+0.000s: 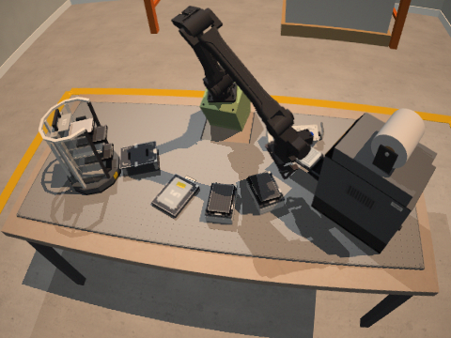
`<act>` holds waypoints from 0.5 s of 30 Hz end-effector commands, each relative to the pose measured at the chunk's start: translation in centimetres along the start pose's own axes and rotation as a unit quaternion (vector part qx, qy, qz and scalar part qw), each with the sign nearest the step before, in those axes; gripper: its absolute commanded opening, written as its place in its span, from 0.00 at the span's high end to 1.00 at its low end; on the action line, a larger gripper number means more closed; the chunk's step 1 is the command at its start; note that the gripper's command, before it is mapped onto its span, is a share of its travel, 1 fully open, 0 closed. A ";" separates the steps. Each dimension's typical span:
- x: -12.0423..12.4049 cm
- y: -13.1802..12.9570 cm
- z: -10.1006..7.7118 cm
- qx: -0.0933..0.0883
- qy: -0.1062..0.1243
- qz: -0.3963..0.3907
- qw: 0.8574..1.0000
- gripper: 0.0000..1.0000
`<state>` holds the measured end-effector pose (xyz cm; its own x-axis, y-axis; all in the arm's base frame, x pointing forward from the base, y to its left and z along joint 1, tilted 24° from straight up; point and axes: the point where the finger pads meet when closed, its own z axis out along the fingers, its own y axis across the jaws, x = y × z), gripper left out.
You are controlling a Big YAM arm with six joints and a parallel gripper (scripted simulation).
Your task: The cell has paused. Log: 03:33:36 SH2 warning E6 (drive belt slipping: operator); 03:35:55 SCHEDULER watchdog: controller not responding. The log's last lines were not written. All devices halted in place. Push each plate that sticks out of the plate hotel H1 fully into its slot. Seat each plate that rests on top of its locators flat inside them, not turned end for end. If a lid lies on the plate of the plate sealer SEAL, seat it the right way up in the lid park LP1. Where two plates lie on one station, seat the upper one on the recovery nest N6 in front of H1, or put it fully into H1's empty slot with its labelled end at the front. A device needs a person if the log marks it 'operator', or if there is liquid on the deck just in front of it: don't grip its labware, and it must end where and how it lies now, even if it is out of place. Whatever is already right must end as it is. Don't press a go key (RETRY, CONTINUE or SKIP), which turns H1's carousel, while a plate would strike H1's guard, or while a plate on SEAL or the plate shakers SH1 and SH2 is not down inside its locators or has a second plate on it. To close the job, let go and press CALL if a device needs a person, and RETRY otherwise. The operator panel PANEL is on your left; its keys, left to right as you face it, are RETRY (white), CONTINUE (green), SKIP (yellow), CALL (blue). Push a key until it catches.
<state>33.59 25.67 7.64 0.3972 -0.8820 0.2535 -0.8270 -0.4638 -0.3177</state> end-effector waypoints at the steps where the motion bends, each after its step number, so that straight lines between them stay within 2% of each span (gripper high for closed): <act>1: -0.2 -1.2 -0.5 0.013 -0.005 0.003 1.000 0.00; 2: -0.2 -1.2 -0.5 0.013 -0.005 0.003 1.000 0.00; 3: -0.5 -1.9 -0.9 0.021 -0.009 0.000 1.000 0.00; 4: -0.7 -2.3 -2.4 0.027 -0.012 0.002 1.000 0.00; 11: -0.5 -2.3 -4.4 0.029 -0.010 0.008 1.000 0.00; 14: -0.4 -2.3 -4.6 0.028 -0.010 0.009 1.000 0.00; 15: 0.1 0.4 -2.2 -0.010 0.004 0.001 1.000 0.00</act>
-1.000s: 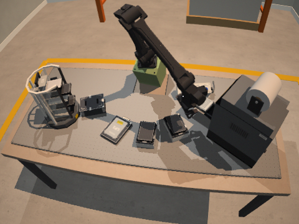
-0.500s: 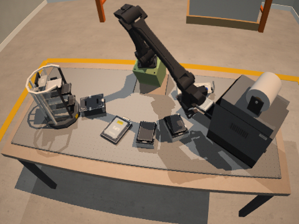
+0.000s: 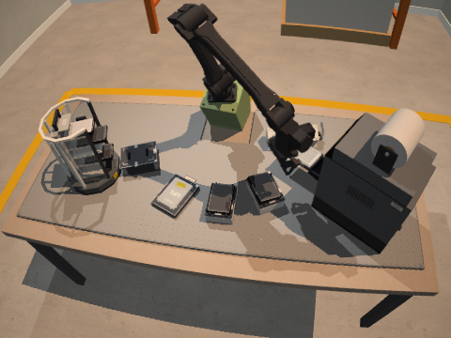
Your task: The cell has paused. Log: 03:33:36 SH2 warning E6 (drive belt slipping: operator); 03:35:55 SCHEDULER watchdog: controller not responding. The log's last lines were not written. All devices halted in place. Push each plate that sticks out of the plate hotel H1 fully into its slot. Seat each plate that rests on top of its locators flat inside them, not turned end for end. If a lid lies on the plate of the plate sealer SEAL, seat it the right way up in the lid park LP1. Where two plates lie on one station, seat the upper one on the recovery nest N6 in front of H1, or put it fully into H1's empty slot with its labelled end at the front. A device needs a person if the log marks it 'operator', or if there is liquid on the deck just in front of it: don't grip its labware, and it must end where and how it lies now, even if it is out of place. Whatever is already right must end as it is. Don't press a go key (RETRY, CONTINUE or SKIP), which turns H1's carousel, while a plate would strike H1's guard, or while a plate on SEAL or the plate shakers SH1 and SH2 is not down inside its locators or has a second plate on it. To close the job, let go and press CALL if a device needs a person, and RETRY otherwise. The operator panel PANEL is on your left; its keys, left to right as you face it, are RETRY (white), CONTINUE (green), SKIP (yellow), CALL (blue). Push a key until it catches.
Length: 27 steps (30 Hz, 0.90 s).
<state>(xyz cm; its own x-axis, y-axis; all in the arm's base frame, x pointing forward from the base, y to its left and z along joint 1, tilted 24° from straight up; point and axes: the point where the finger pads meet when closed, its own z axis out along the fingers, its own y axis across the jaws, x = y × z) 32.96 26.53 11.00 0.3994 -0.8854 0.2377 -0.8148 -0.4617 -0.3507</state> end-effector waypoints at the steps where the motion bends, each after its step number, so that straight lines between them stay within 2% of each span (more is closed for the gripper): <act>1: -0.3 1.1 0.6 -0.022 0.009 -0.005 1.000 0.00; 2: -0.7 0.1 -0.3 -0.013 0.004 -0.005 1.000 0.00; 3: -0.6 -1.2 -2.0 0.007 -0.002 0.003 1.000 0.00; 4: -0.5 -1.4 -2.6 0.012 -0.003 0.005 1.000 0.00; 11: -0.3 -1.5 -4.5 0.012 -0.003 0.007 1.000 0.00; 14: -0.6 -0.4 -4.2 -0.004 0.002 -0.001 1.000 0.00; 16: -0.6 -0.4 -4.2 -0.004 0.002 -0.001 1.000 0.00; 17: 0.2 0.3 -3.6 -0.015 0.008 0.003 1.000 0.00; 18: 0.0 -1.1 -5.6 0.008 -0.002 0.008 1.000 0.00; 19: -0.4 -1.4 -6.3 0.013 -0.005 0.006 1.000 0.00; 25: -0.4 -1.4 -8.0 0.013 -0.005 0.006 1.000 0.00; 26: -0.6 -1.3 -7.4 0.004 -0.001 0.004 1.000 0.00; 27: -0.1 -0.3 -6.0 -0.013 0.007 0.004 1.000 0.00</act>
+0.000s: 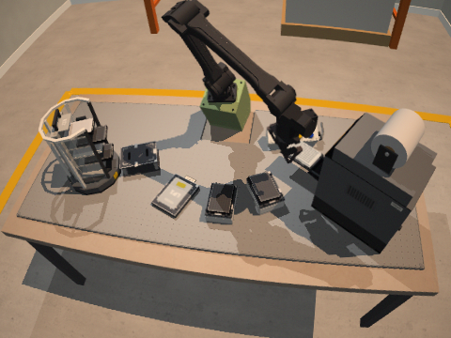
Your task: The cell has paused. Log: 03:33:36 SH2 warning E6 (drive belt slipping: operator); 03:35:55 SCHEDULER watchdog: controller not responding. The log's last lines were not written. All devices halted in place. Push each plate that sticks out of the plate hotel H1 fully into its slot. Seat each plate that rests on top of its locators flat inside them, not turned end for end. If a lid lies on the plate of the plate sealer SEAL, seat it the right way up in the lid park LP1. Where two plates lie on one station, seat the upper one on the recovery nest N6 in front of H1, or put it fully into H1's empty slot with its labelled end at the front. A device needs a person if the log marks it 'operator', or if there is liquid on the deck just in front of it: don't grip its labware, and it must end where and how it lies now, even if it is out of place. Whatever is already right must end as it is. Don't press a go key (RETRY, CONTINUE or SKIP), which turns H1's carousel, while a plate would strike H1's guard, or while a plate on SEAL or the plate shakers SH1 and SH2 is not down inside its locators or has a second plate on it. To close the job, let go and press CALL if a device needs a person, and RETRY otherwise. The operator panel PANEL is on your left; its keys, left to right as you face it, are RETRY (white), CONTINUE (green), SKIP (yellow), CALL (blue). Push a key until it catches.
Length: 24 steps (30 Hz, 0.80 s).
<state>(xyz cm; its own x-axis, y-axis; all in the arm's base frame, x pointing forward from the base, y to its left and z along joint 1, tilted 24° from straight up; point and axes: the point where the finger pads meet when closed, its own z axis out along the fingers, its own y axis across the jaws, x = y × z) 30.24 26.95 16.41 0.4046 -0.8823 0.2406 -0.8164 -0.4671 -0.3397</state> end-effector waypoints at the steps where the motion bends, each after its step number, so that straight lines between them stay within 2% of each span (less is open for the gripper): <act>1: 0.5 0.9 1.0 -0.022 0.013 0.005 1.000 0.00; 6: 0.3 0.1 0.5 -0.015 0.009 0.005 1.000 0.00; 7: -0.8 0.4 0.3 -0.010 0.006 0.014 1.000 0.00; 11: -2.0 1.4 0.6 -0.014 0.009 0.079 0.997 0.00; 16: -3.6 1.7 0.5 -0.010 0.008 0.163 0.987 0.00; 21: -5.3 2.0 0.3 -0.007 0.007 0.245 0.969 0.00; 23: -5.3 2.0 0.3 -0.007 0.007 0.245 0.969 0.00; 24: -5.6 2.0 0.2 -0.006 0.006 0.262 0.965 0.00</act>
<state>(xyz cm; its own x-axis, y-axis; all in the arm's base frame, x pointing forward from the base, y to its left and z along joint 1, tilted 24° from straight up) 26.46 30.15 14.48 0.0547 -0.9942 0.0929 -0.9151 -0.0871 -0.3936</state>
